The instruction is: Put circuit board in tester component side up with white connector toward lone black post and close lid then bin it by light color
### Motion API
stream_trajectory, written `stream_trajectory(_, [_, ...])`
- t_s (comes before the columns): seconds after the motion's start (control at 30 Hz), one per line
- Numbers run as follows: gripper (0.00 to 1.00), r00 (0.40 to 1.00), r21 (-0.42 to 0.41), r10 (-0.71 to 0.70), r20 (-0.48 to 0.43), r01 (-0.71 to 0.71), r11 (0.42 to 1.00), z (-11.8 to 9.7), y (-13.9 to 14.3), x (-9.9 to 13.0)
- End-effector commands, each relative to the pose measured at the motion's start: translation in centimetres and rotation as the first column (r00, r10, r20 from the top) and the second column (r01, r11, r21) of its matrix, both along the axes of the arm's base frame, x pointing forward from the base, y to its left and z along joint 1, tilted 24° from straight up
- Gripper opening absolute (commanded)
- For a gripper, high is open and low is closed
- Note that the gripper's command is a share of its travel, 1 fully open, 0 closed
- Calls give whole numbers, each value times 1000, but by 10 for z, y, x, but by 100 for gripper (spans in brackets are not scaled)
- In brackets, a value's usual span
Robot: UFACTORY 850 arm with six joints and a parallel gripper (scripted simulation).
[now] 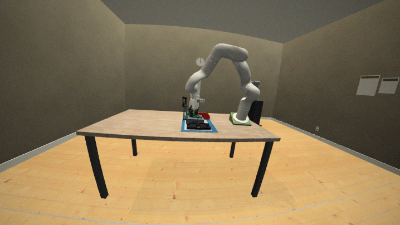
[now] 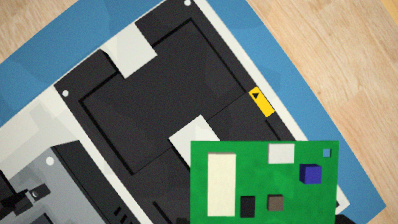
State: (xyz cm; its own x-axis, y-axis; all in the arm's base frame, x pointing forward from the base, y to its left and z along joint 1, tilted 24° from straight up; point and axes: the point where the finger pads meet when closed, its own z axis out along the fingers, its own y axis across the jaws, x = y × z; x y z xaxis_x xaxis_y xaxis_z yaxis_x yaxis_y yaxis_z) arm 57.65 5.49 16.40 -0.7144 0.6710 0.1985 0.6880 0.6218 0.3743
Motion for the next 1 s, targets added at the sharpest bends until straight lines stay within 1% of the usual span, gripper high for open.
stream_trajectory(0.0, [79,986,2,-146,-80,146,989,1,0,1])
stream_trajectory(0.27, [79,927,5,-335,-169,340,940,1,0,1])
stream_trajectory(0.33, [79,927,5,-335,-169,340,940,1,0,1])
stream_trajectory(0.57, [79,834,-8,-493,-248,507,862,1,0,1])
stream_trajectory(0.83, [79,728,-30,-610,-312,635,772,1,0,1])
stream_trajectory(0.9, [79,728,-30,-610,-312,635,772,1,0,1])
stream_trajectory(0.97, [79,705,-36,-631,-324,657,753,1,0,1])
